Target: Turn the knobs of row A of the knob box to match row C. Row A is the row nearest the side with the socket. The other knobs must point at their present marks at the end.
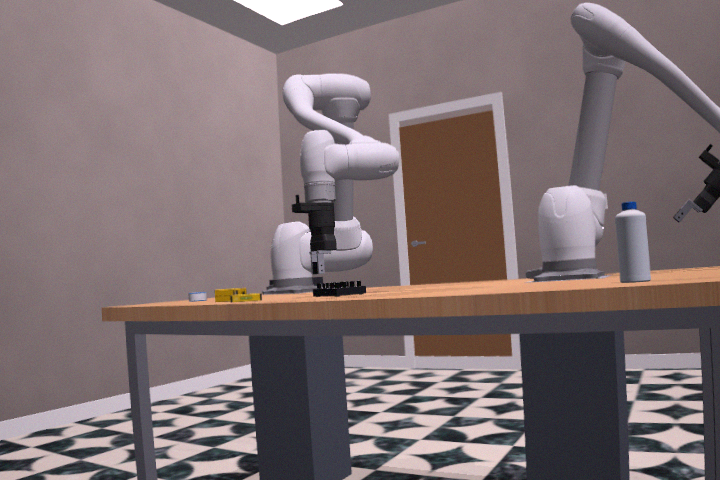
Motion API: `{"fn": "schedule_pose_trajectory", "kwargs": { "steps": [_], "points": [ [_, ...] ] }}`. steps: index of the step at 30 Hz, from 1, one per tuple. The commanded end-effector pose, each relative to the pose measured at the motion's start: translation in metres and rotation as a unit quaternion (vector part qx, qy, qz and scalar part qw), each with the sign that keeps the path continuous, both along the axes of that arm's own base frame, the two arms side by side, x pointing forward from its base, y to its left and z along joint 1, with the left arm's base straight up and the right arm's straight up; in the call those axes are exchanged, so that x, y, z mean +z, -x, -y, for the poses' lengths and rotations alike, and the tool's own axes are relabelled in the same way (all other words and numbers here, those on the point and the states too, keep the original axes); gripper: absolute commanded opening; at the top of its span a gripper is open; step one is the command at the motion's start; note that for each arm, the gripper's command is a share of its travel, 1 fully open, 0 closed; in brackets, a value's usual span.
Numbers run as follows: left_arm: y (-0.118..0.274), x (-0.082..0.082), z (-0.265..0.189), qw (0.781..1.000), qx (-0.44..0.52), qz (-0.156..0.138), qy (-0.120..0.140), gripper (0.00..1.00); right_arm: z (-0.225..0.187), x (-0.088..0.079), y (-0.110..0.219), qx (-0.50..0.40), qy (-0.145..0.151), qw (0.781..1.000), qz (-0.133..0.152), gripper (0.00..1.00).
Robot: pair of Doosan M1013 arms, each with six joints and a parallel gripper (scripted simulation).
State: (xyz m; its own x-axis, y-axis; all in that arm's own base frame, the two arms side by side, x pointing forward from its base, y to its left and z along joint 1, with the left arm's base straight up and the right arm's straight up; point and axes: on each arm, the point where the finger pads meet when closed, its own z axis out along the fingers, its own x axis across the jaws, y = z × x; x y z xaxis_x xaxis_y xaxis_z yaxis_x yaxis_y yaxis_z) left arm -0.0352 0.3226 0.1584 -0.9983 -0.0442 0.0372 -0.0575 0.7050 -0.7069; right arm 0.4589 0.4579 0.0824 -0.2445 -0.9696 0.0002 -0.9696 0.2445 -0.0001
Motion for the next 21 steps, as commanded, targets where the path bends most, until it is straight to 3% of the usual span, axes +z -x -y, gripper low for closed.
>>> {"fn": "schedule_pose_trajectory", "kwargs": {
  "steps": [1,21],
  "points": [
    [0.0,0.0,0.0,1.0,0.0,0.0,-0.001,1.0,0.0,-0.003,0.0,0.0,-0.001,1.0,0.0,0.46],
    [0.0,0.0,0.0,1.0,0.0,0.0,-0.001,1.0,0.0,-0.019,0.0,0.0,-0.001,1.0,0.0,0.46]
  ]
}}
